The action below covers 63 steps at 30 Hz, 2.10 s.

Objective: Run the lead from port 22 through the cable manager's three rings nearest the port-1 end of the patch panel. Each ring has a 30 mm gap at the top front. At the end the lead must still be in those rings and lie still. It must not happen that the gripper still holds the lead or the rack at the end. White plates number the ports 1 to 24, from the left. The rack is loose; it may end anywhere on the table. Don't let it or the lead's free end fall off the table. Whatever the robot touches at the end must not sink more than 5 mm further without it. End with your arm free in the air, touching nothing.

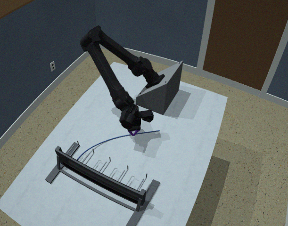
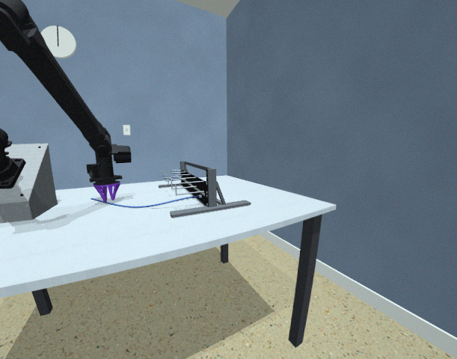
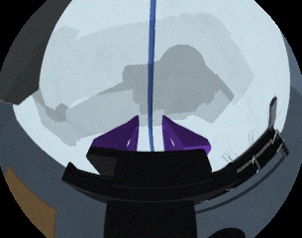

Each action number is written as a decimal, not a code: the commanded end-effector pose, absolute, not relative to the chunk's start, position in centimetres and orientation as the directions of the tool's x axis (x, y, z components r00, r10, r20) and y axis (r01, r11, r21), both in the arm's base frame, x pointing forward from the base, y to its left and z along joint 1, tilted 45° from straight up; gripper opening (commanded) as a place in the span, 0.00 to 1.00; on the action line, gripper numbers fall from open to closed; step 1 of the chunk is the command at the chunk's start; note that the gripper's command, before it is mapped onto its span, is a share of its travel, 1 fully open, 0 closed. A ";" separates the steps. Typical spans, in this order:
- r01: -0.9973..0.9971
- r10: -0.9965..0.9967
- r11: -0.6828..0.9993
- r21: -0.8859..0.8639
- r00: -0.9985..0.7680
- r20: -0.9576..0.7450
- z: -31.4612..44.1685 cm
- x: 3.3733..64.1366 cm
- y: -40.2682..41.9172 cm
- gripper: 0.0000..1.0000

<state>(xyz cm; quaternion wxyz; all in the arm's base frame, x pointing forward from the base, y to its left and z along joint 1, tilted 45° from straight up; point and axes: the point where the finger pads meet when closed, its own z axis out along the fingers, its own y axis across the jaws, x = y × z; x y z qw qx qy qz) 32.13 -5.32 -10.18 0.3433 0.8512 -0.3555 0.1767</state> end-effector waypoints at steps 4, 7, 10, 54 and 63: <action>-0.733 -0.485 -0.516 0.443 0.676 0.555 -9.8 32.4 -5.4 0.32; -0.735 -0.486 -0.516 0.441 0.675 0.556 -9.7 32.4 -5.4 0.32; -0.736 -0.486 -0.515 0.439 0.673 0.557 -9.6 32.4 -5.5 0.32; -0.737 -0.487 -0.515 0.439 0.672 0.558 -9.7 32.6 -5.5 0.32; -0.740 -0.489 -0.513 0.435 0.668 0.560 -9.6 33.3 -5.4 0.32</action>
